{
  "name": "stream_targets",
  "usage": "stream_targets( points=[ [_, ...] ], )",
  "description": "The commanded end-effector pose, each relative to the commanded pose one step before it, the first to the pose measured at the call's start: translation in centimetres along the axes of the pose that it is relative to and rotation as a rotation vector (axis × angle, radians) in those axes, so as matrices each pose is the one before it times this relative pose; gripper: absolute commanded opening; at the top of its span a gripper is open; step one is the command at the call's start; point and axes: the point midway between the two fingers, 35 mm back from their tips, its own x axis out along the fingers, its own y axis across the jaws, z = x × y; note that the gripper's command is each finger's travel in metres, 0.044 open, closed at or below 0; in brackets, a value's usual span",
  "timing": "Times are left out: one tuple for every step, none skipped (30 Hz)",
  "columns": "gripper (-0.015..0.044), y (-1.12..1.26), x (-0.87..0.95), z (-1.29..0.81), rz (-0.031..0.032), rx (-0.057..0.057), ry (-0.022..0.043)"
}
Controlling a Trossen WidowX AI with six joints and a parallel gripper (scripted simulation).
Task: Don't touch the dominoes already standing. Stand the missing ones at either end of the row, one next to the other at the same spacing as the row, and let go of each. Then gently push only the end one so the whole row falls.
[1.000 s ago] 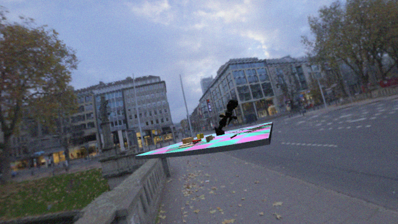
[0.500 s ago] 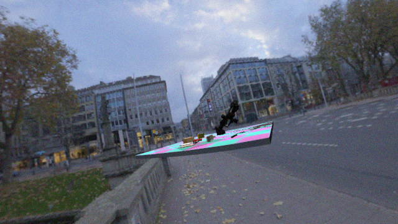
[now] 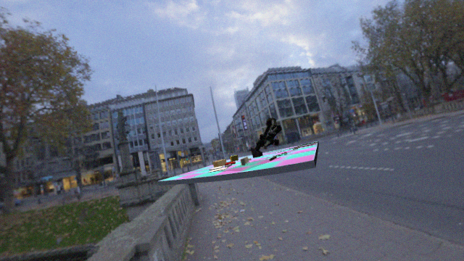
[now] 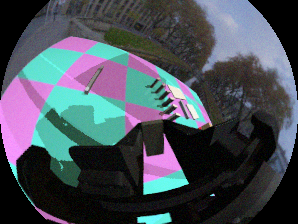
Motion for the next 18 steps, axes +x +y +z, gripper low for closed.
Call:
stream_targets(
  points=[
    [0.0107,0.297,-0.48,0.148,-0.00097,0.0487,-0.10712],
    [0.0107,0.078,-0.127,0.049,0.00143,0.0118,-0.02369],
    [0.0107,0.074,-0.135,0.049,0.00181,0.0124,-0.02354],
    [0.0107,0.069,-0.143,0.05,0.00216,0.0131,-0.02336],
    [0.0107,0.065,-0.15,0.05,0.00251,0.0137,-0.02316],
    [0.0107,0.06,-0.158,0.05,0.00283,0.0143,-0.02295],
    [0.0107,0.055,-0.165,0.051,0.00313,0.015,-0.02272],
    [0.0107,0.049,-0.172,0.052,0.00341,0.0156,-0.02247],
    [0.0107,0.043,-0.178,0.052,0.00367,0.0162,-0.02221],
    [0.0107,0.037,-0.185,0.054,0.00392,0.0168,-0.02193],
    [0.0107,0.03,-0.191,0.055,0.00413,0.0174,-0.02164],
    [0.0107,0.023,-0.197,0.056,0.00433,0.018,-0.02133],
    [0.0107,0.016,-0.202,0.058,0.00451,0.0186,-0.02102],
    [0.0107,0.008,-0.207,0.06,0.00466,0.0192,-0.02069],
    [0.0107,0.0,-0.212,0.062,0.00479,0.0198,-0.02035],
    [0.0107,-0.008,-0.217,0.064,0.00489,0.0204,-0.02],
    [0.0107,-0.016,-0.221,0.066,0.00498,0.0209,-0.01964],
    [0.0107,-0.024,-0.225,0.069,0.00504,0.0215,-0.01927]
  ],
)
